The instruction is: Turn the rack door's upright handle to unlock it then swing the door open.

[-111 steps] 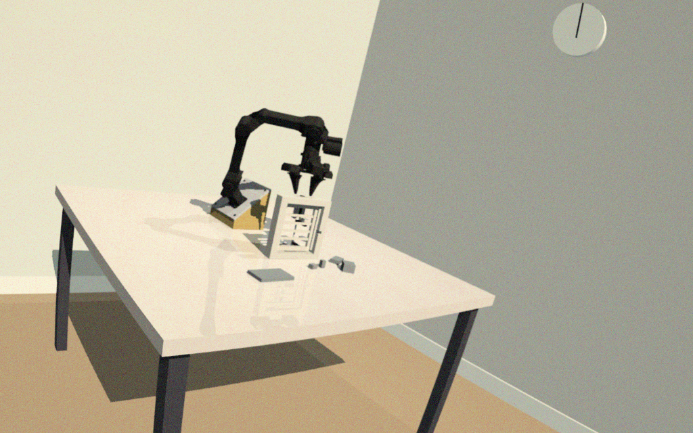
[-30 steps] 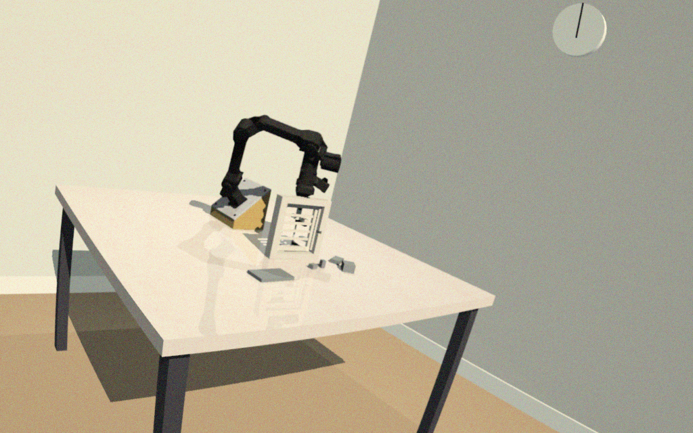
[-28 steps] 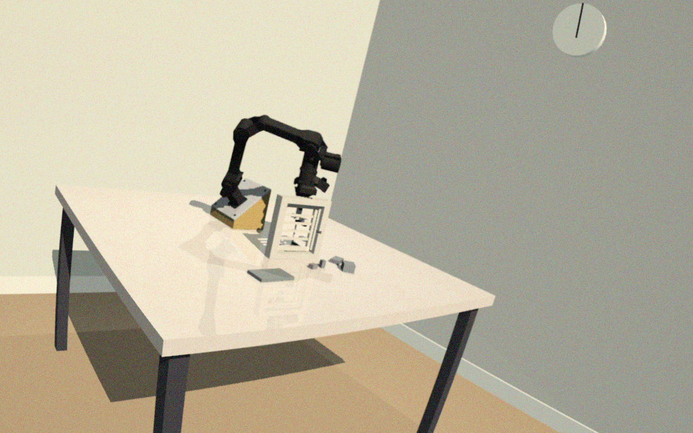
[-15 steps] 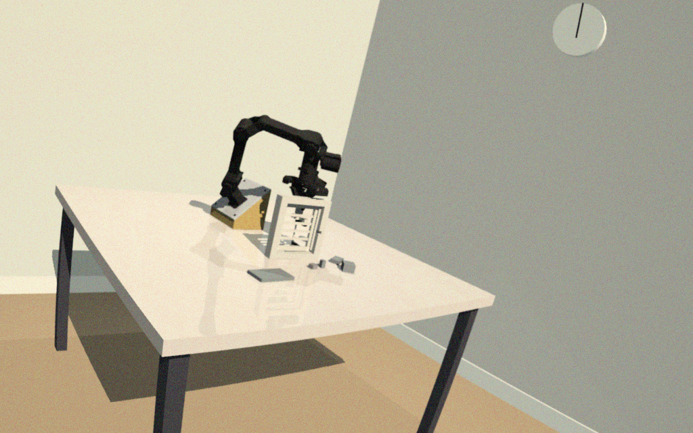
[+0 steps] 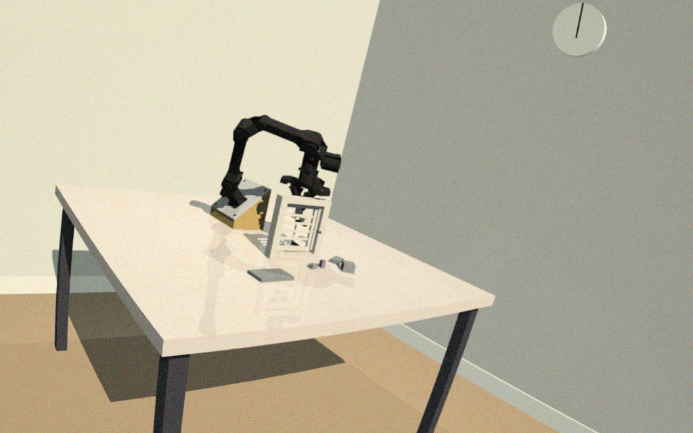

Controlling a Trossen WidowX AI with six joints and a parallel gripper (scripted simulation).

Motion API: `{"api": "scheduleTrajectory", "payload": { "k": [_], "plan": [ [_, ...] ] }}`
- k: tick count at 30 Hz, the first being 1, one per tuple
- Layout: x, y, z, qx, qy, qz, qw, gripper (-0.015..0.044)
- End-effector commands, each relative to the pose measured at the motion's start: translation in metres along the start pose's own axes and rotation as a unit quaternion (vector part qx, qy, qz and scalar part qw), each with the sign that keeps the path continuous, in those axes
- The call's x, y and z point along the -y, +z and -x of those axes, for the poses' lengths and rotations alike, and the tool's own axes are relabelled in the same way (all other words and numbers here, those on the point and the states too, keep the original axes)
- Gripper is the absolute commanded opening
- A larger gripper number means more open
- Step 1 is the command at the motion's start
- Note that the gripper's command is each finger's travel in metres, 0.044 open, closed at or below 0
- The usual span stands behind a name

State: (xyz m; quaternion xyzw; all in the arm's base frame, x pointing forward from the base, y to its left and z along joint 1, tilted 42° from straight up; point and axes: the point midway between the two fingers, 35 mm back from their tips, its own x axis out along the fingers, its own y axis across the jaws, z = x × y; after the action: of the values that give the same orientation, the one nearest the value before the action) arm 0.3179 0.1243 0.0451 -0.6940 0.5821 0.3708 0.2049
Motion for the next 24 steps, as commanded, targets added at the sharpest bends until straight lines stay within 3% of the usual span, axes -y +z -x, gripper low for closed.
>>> {"api": "scheduleTrajectory", "payload": {
  "k": [1, 6, 15, 24],
  "plan": [
    [0.0, -0.0009, -0.0002, -0.003, 0.0, 0.01, 1.0, 0.0183],
    [0.0, -0.0009, -0.0002, -0.003, 0.0, 0.01, 1.0, 0.0298],
    [0.0, -0.0008, -0.0001, -0.003, -0.001, -0.175, 0.985, 0.0298],
    [0.0, -0.0008, -0.0001, -0.002, -0.001, -0.388, 0.922, 0.0298]
  ]
}}
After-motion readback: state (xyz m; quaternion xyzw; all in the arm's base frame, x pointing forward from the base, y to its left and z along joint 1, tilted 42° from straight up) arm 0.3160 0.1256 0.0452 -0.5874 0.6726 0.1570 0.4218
